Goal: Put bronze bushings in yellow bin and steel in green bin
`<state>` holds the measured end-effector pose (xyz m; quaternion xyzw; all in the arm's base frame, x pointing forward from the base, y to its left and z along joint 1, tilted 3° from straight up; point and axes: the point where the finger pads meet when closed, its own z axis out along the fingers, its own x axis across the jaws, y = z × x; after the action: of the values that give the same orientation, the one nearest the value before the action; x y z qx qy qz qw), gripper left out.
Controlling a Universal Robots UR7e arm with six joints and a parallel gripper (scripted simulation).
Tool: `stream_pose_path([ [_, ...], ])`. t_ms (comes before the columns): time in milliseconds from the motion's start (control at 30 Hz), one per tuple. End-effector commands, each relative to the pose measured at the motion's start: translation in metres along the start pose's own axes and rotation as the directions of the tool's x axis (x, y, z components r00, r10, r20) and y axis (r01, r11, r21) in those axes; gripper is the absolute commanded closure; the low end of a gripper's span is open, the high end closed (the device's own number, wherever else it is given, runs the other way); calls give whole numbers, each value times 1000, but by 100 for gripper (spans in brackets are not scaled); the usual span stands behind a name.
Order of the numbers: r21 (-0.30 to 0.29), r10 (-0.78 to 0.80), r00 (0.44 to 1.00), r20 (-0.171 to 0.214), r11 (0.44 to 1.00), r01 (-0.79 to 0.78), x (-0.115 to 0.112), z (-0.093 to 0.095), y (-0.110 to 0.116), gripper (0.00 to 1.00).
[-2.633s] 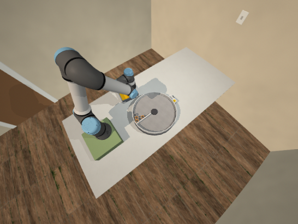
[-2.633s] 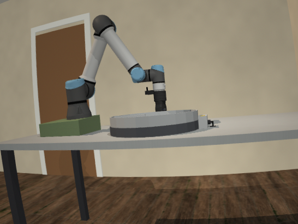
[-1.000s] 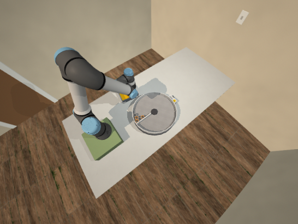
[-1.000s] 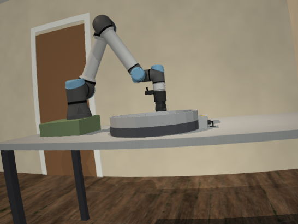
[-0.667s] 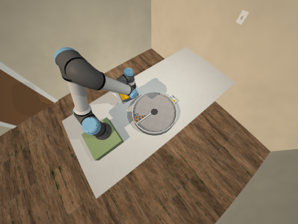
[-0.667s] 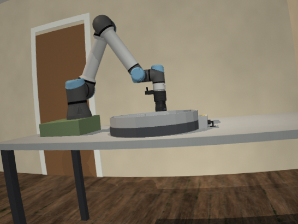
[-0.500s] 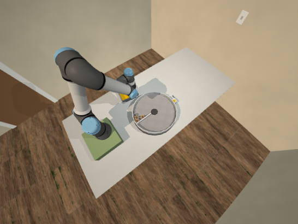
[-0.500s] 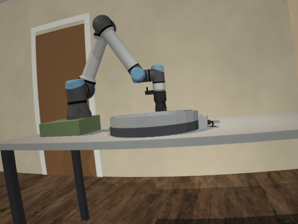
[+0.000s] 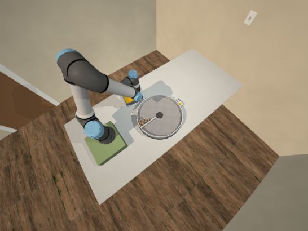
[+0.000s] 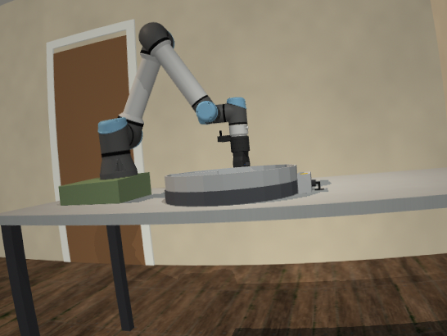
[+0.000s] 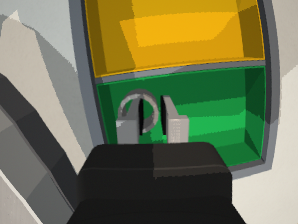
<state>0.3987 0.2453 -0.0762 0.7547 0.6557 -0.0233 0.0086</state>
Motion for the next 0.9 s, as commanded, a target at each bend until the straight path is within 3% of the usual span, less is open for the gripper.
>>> stream_pose_path([
  [0, -1, 0, 1000, -1, 1000, 0, 0, 0, 0, 58],
  [867, -1, 0, 1000, -1, 1000, 0, 1, -10, 0, 58],
])
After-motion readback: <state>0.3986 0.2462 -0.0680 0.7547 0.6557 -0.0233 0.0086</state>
